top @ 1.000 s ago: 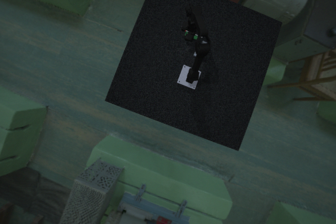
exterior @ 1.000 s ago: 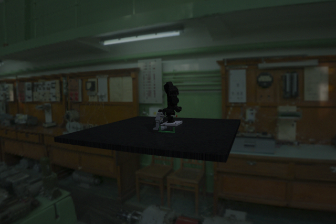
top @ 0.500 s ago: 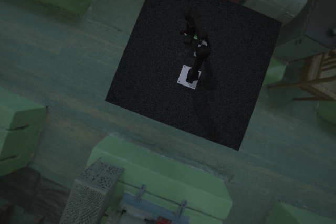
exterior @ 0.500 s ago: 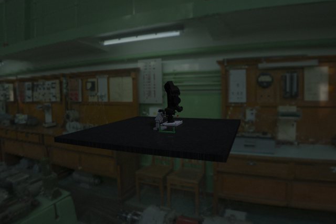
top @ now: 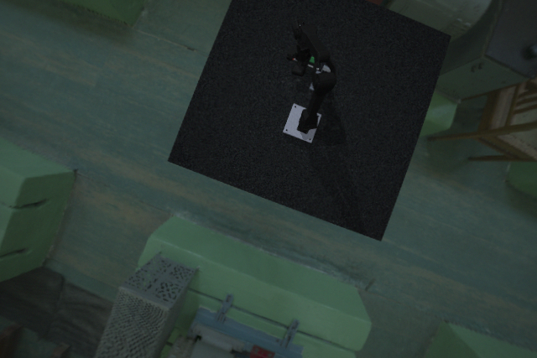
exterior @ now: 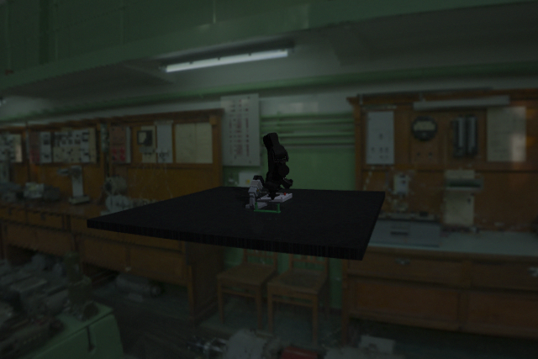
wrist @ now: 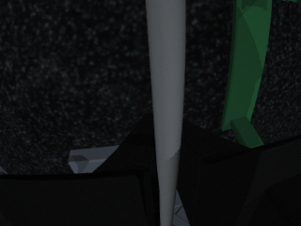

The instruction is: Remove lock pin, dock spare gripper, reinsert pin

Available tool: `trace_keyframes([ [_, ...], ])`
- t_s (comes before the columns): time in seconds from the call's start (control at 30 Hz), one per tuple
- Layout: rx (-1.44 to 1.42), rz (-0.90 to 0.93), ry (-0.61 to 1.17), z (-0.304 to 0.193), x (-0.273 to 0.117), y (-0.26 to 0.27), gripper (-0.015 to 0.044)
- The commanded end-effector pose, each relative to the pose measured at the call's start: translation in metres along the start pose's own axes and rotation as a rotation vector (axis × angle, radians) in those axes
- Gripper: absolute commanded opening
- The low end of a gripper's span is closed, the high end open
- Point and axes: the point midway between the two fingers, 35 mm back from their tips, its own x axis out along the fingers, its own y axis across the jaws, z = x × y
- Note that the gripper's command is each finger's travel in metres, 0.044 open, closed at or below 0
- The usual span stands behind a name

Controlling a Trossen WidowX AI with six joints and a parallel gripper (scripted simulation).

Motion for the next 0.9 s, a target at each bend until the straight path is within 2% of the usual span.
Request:
trace_keyframes([
  [0.0, -0.002, -0.002, -0.001, -0.002, 0.001, 0.000, 0.0000],
  [0.87, -0.001, -0.003, -0.002, -0.018, 0.003, -0.004, 0.0000],
])
